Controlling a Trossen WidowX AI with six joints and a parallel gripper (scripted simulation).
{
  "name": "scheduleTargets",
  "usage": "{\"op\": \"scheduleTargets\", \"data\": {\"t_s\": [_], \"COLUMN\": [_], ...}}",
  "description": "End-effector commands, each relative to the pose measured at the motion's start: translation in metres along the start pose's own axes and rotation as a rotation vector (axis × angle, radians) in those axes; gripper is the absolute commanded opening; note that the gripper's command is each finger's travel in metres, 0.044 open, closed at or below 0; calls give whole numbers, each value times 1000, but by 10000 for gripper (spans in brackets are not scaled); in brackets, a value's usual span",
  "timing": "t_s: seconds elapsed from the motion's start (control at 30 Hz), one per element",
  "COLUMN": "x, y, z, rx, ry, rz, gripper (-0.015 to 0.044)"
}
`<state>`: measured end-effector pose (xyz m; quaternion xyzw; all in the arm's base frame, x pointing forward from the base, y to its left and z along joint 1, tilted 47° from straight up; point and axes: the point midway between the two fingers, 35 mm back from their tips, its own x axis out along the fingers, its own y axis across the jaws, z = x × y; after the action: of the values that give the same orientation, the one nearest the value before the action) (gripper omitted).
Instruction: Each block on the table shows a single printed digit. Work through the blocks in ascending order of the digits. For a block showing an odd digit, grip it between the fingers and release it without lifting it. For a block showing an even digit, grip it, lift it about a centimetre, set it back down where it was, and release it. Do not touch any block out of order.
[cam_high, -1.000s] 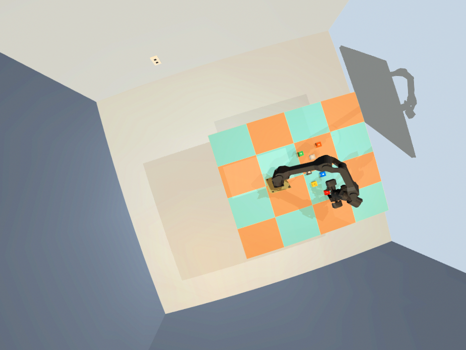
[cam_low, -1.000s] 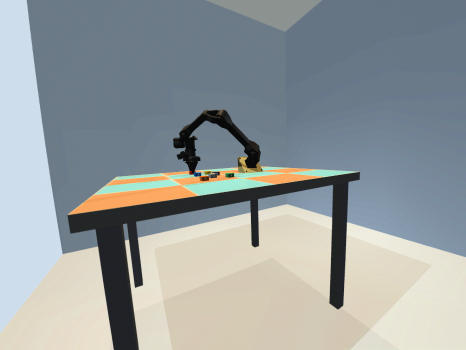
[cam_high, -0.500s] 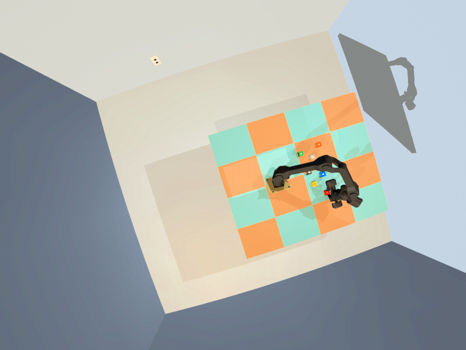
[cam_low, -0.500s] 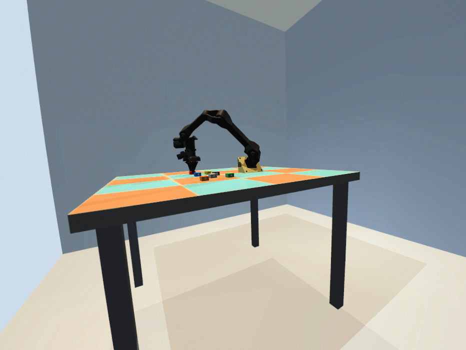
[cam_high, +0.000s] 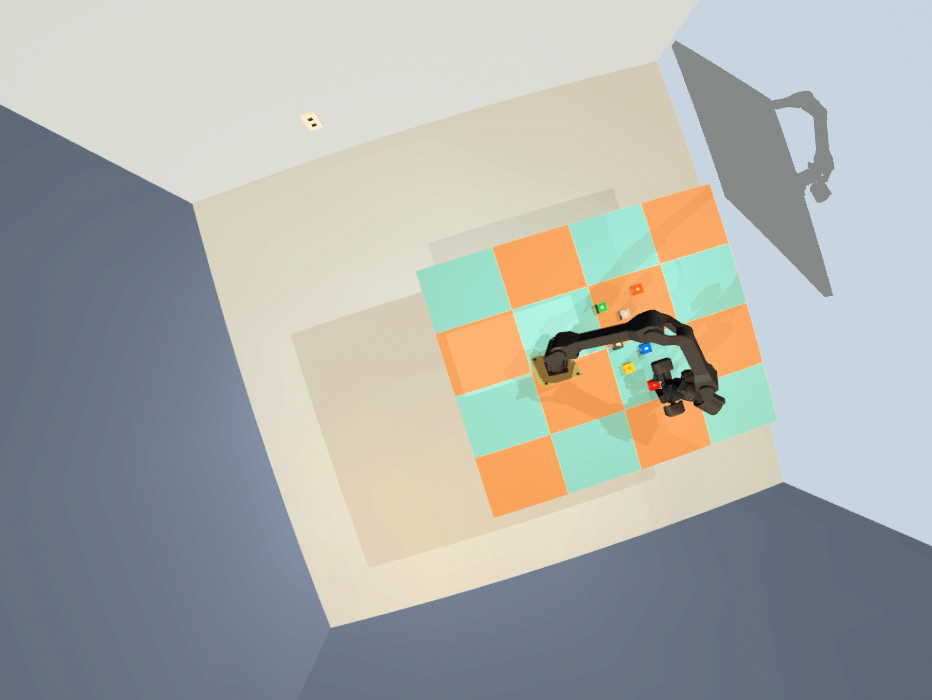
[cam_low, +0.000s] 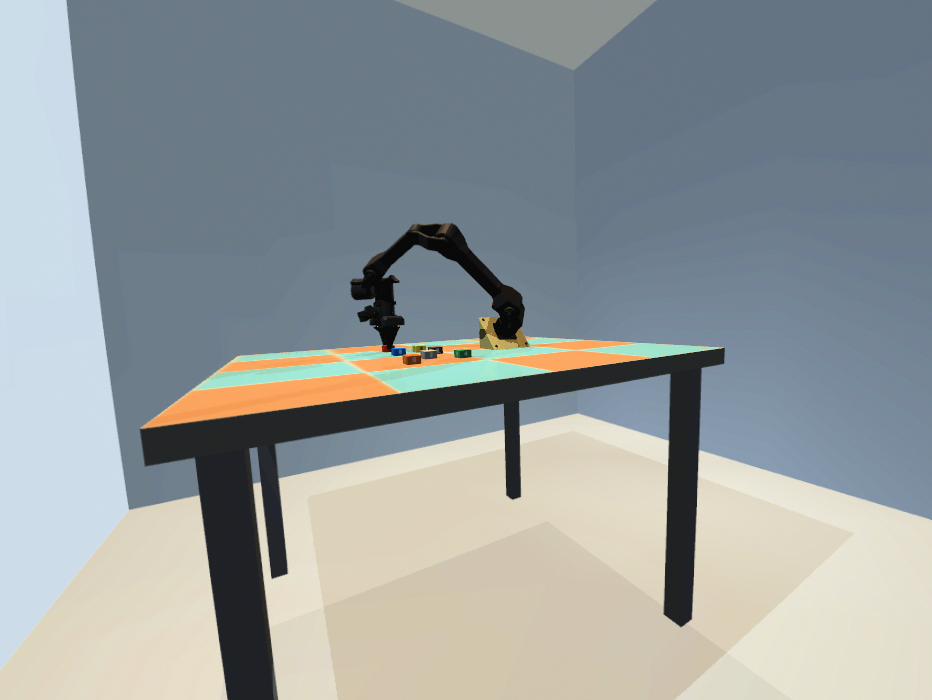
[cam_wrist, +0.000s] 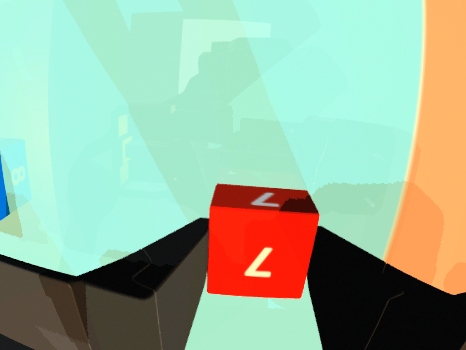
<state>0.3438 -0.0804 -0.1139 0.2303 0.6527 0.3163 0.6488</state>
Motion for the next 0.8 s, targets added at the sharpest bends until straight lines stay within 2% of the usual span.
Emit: {"op": "scheduleTargets", "data": {"t_s": [0.0,0.3,0.43,0.53,0.7,0.77], "x": [0,0,-3,-33,-36,-43], "y": [0,0,0,0,0,-1], "z": [1,1,1,0,0,1], "rx": [3,3,3,3,3,3], "ry": [-3,-3,-3,-3,-3,-3], "rz": [1,1,1,-1,-1,-1], "gripper": [172,400,400,400,400,348]}}
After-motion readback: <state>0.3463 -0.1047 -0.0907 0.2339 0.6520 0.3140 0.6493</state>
